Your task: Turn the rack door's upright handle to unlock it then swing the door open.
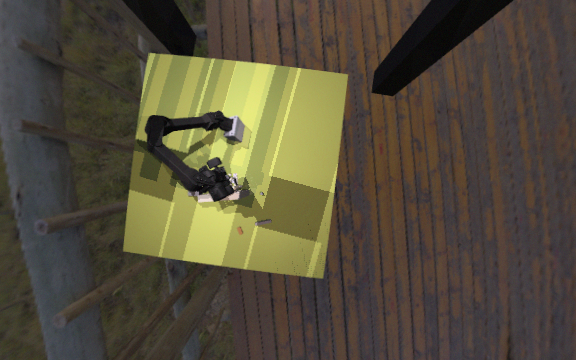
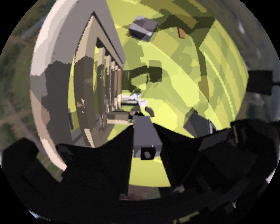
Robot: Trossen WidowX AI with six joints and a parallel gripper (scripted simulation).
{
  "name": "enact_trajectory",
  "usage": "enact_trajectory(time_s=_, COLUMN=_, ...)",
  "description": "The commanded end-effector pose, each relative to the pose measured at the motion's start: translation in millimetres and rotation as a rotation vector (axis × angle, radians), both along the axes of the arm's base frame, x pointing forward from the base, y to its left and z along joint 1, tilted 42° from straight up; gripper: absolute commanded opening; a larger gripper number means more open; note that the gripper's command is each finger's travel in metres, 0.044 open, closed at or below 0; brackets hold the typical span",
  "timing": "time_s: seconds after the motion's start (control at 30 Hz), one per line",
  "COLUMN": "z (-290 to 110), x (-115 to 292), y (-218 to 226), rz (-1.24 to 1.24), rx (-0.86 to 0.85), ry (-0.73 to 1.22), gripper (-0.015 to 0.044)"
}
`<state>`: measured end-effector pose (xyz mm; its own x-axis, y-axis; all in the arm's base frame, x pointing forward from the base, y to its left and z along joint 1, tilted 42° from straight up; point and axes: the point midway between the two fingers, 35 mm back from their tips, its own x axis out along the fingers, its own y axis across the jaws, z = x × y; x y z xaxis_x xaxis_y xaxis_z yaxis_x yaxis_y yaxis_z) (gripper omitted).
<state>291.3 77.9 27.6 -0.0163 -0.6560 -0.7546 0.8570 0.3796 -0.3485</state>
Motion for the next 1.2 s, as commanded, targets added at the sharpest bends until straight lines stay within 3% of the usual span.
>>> enact_trajectory(time_s=0.0, z=3, x=-4, y=-5, rz=0.066, rx=-0.005, ry=0.049, gripper=0.0010)
enact_trajectory(time_s=1.17, z=49, x=-35, y=-57, rz=0.529, rx=0.000, ry=0.459, gripper=0.0010)
